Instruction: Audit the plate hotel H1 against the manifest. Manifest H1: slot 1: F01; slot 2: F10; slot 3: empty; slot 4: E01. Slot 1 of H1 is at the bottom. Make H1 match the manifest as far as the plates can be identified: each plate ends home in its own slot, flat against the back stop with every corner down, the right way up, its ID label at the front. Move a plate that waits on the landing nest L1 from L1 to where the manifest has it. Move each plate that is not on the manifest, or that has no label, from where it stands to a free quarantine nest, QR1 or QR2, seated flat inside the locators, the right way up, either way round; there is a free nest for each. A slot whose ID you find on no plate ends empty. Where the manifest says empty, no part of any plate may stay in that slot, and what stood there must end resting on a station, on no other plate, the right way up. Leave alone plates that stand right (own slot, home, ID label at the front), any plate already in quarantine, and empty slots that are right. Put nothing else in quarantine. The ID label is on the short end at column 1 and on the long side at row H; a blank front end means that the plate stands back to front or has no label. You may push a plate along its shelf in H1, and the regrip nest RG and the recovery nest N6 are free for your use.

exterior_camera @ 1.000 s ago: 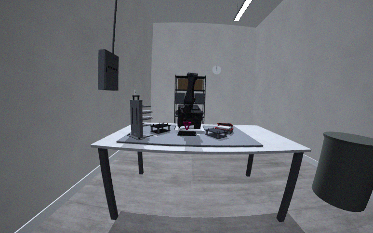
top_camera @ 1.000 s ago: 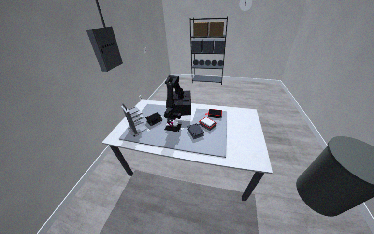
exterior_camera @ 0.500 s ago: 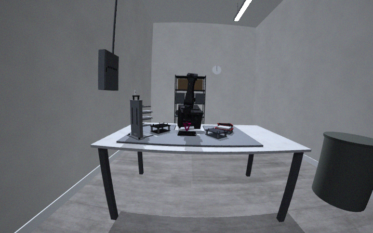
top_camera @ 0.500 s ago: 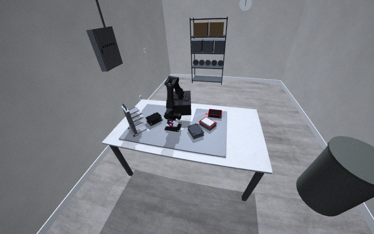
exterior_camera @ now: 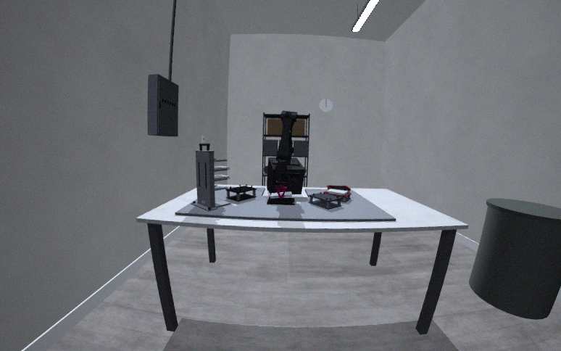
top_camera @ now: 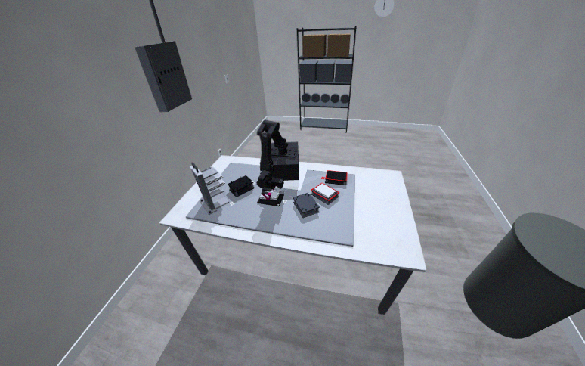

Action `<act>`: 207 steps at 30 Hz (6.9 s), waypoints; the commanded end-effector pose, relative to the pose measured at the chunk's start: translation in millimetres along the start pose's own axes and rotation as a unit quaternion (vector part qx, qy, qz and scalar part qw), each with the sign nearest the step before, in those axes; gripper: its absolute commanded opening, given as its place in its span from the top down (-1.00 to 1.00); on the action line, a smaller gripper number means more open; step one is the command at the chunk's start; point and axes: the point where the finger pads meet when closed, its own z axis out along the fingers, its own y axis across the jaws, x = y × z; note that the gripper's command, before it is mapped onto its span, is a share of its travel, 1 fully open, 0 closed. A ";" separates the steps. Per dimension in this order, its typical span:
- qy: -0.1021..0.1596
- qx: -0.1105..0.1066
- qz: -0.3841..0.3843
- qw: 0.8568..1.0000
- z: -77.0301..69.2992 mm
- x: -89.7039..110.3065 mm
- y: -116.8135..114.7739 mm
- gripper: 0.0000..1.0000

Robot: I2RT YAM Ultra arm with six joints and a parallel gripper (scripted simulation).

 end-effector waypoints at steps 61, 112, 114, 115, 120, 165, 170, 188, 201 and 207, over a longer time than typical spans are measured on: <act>0.000 0.005 0.000 1.000 -27.4 0.1 -3.2 -1.00; -0.001 0.005 0.333 0.943 -53.2 0.2 -2.1 -1.00; -0.002 0.005 0.352 0.936 -53.2 0.2 -2.2 -1.00; -0.002 0.005 0.361 0.932 -53.2 0.2 -2.2 -1.00; -0.002 0.005 0.408 0.913 -53.2 0.2 -2.2 -1.00; -0.004 0.004 0.723 0.691 -53.2 0.2 -2.2 -1.00; -0.004 0.004 0.757 0.654 -53.2 0.2 -2.2 -1.00; -0.004 0.003 0.851 0.525 -53.2 0.2 -2.2 -1.00; -0.005 0.002 0.915 0.404 -53.2 0.3 -2.2 -1.00; -0.005 0.002 0.944 0.330 -53.2 0.3 -2.1 -1.00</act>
